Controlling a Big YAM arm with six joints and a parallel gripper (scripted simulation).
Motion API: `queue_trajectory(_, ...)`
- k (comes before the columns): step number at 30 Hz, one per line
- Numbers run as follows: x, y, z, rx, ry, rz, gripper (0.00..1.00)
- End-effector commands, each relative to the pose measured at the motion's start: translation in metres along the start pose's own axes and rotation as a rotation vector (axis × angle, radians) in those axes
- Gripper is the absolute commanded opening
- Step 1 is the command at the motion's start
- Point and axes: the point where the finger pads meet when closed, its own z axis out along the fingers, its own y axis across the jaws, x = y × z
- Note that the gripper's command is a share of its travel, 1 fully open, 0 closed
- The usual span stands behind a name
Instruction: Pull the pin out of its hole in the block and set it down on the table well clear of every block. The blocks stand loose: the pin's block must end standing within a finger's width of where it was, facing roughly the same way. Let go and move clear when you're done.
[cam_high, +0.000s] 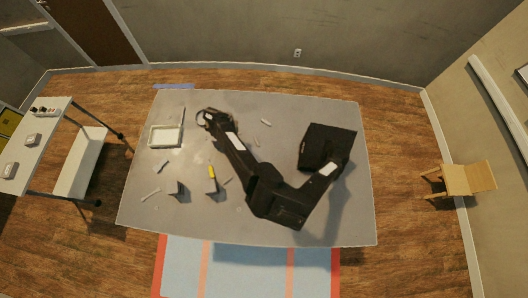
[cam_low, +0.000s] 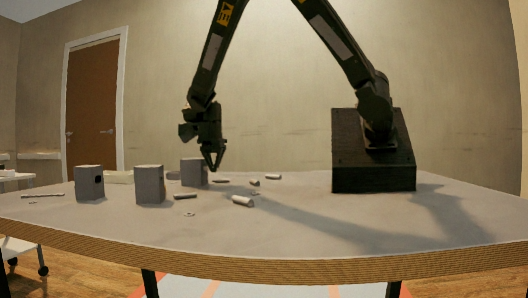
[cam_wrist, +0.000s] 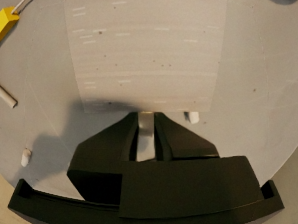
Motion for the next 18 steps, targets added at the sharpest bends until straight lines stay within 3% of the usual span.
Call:
queue_trajectory(1,0.0032,-0.0012,0.0178,-0.008,0.026,0.009,0.00)
queue_trajectory(18,0.0066,-0.0011,0.0180,-0.008,0.026,0.009,0.00)
